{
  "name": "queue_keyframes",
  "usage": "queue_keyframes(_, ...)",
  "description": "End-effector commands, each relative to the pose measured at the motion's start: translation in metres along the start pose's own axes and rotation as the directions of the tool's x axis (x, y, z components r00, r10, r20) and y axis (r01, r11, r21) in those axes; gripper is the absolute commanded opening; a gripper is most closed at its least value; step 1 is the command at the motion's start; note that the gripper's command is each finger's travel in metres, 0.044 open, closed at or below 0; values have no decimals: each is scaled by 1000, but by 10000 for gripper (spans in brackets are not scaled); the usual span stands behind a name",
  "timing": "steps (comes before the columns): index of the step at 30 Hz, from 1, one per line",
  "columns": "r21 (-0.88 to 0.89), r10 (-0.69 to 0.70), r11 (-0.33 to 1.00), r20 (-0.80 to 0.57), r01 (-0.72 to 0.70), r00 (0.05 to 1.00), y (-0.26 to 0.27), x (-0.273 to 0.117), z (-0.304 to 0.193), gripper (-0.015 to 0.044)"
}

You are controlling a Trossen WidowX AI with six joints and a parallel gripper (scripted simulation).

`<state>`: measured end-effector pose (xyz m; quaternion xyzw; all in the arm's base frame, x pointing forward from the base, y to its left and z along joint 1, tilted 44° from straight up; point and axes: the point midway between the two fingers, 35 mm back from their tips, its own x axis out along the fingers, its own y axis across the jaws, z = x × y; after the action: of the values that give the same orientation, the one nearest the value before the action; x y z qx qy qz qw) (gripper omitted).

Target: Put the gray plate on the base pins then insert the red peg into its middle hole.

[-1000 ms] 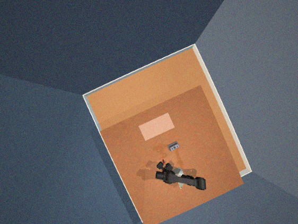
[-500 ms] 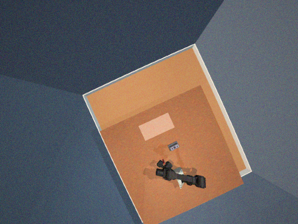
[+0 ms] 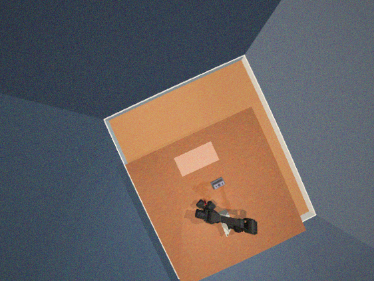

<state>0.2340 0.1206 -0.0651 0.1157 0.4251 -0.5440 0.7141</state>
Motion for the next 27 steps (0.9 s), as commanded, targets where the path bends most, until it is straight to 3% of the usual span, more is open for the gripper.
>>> queue_keyframes(1, -5, -2, 1000, 6, 2, 1000, -1, 8, 1, 440)
queue_keyframes(18, -5, -3, 1000, 8, 3, 1000, -3, 33, 1, 440)
queue_keyframes(27, -5, -3, 1000, 8, 3, 1000, -3, 33, 1, 204)
